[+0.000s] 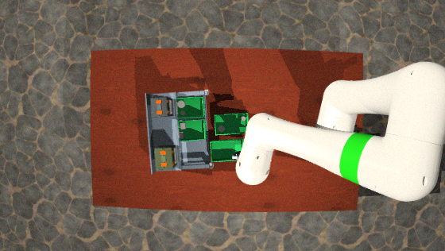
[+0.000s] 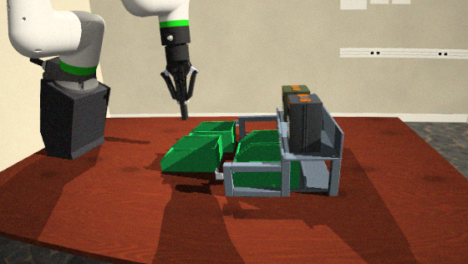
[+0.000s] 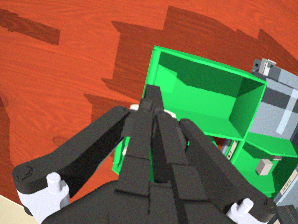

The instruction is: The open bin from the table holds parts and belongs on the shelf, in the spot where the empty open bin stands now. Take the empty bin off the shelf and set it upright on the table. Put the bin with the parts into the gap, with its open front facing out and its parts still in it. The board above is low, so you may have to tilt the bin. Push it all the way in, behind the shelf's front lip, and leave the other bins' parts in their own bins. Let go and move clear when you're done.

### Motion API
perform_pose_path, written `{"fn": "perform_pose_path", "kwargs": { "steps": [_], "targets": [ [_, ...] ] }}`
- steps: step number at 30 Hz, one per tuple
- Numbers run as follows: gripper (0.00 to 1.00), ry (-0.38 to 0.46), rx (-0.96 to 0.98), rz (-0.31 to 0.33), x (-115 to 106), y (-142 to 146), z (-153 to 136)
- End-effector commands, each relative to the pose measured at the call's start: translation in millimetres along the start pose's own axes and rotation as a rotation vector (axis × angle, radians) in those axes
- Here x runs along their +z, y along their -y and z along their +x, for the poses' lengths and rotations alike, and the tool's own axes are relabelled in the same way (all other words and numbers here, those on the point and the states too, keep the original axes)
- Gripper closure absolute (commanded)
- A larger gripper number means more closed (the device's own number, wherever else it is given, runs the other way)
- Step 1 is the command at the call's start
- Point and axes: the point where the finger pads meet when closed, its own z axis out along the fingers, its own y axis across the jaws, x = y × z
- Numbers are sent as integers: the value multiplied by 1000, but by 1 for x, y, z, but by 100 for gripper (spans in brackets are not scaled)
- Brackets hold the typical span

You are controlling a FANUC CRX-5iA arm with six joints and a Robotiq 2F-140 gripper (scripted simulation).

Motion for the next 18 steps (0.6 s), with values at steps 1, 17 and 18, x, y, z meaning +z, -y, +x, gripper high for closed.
{"fn": "perform_pose_path", "kwargs": {
  "steps": [1, 17, 18],
  "targets": [
    [90, 0, 0, -1, 0, -1, 0],
    [90, 0, -136, -1, -4, -8, -4],
    [90, 0, -136, -1, -4, -8, -4]
  ]
}}
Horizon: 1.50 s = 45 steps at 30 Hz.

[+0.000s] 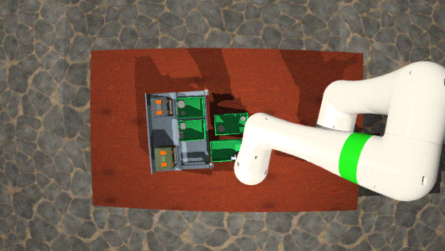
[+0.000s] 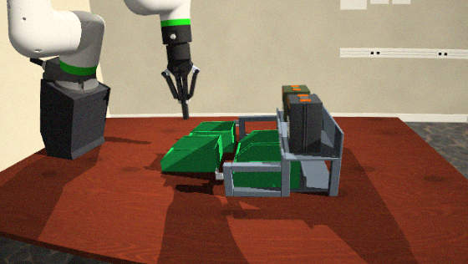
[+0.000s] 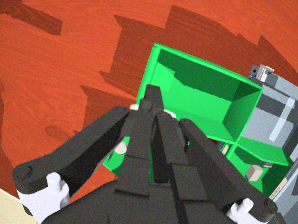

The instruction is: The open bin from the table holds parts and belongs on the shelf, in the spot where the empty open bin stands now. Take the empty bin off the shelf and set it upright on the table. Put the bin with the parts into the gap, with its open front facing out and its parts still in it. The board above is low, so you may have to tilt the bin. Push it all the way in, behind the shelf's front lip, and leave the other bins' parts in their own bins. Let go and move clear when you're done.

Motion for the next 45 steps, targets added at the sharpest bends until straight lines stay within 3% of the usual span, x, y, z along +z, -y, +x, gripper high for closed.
{"fn": "perform_pose_path", "kwargs": {
  "steps": [1, 16, 18, 19, 26, 27, 45],
  "targets": [
    [90, -5, -50, -2, -2, -3, -1],
    [90, 35, -928, 6, -41, -67, -45],
    [90, 35, -928, 6, -41, -67, -45],
    [90, 38, -1080, 9, -43, -69, -47],
    [90, 19, -1406, 7, -48, -76, -52],
    [76, 8, -1453, 1, -48, -76, -52],
    [76, -2, -1485, -5, -48, -76, -52]
  ]
}}
